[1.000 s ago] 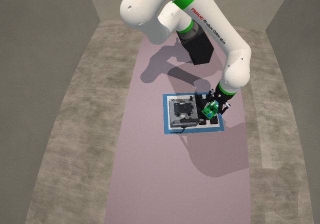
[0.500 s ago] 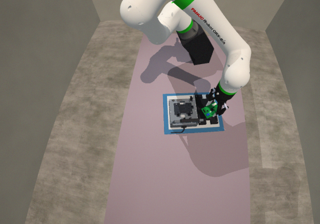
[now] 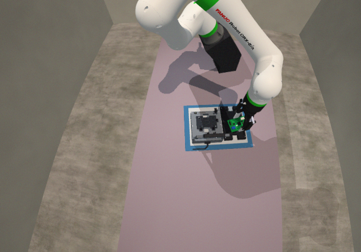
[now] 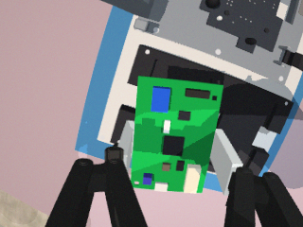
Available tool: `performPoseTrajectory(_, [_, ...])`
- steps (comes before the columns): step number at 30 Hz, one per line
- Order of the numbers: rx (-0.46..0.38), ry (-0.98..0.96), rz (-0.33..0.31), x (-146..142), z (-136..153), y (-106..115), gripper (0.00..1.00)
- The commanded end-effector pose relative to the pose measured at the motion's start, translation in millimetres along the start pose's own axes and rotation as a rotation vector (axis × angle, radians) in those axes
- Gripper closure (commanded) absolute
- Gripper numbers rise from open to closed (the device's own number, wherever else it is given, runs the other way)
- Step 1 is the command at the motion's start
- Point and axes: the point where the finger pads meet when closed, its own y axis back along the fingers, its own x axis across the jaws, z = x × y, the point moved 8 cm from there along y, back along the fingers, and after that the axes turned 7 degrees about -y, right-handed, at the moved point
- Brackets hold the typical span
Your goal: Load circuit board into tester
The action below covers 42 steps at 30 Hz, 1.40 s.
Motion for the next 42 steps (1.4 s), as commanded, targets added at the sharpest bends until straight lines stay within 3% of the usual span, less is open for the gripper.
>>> performPoseTrajectory(1, [0.000, -0.040, -0.001, 0.0, 0.2, 0.2, 0.54])
performPoseTrajectory(42, [0.000, -0.218, -0.002, 0.0, 0.2, 0.2, 0.54])
